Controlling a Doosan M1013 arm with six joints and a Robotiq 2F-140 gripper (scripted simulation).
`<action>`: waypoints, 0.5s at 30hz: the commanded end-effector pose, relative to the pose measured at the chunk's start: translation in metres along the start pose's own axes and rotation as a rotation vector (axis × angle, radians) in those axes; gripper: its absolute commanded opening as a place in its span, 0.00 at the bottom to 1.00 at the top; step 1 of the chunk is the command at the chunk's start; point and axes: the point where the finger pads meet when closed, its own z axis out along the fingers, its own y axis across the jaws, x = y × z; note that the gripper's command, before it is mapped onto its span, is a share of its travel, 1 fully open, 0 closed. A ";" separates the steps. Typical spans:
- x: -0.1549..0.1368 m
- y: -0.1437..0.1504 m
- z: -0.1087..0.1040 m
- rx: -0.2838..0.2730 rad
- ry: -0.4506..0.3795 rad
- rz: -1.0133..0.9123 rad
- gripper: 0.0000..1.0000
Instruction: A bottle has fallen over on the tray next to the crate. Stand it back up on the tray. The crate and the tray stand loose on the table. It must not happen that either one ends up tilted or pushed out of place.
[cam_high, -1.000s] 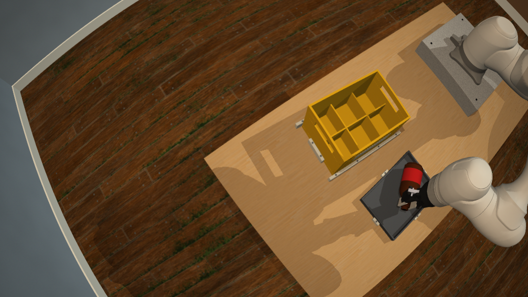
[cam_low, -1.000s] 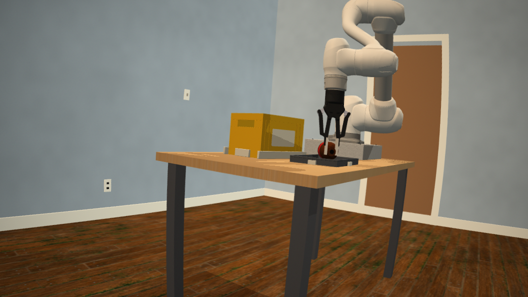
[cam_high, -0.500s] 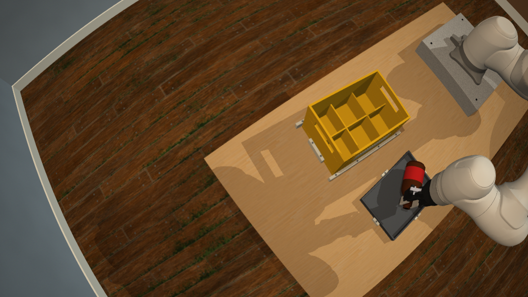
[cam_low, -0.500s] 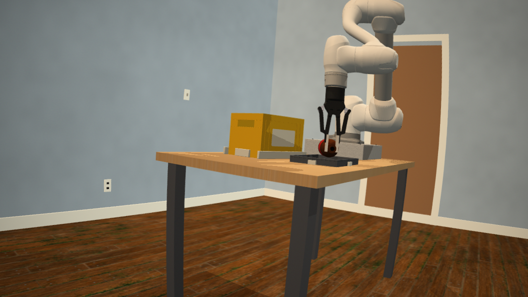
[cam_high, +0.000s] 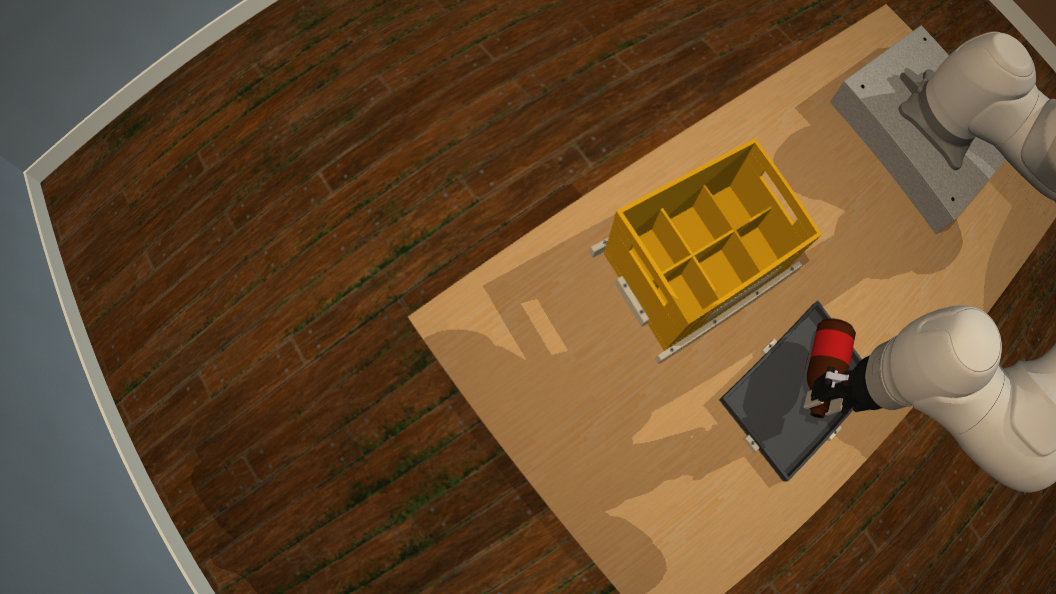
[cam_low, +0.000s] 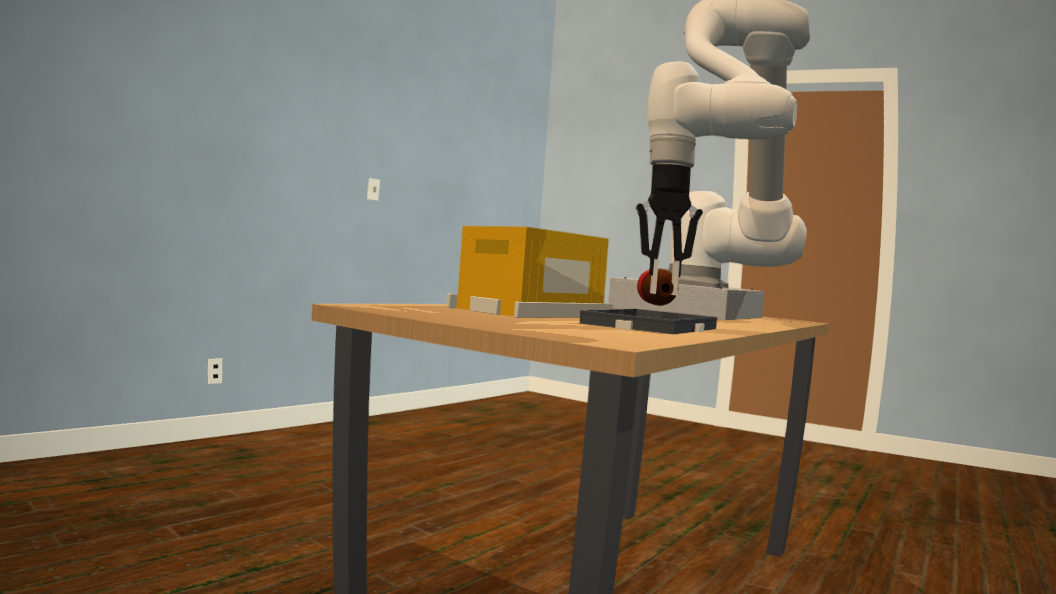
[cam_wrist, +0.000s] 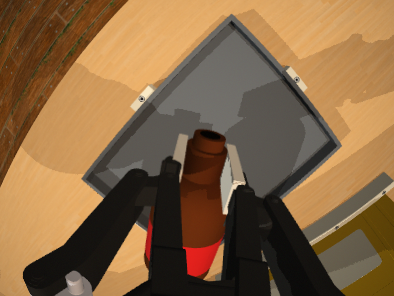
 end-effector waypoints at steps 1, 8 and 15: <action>0.004 -0.003 -0.011 0.000 0.004 0.004 0.10; 0.004 -0.003 -0.020 0.000 0.004 0.004 0.10; 0.003 -0.003 -0.032 0.000 0.004 0.004 0.10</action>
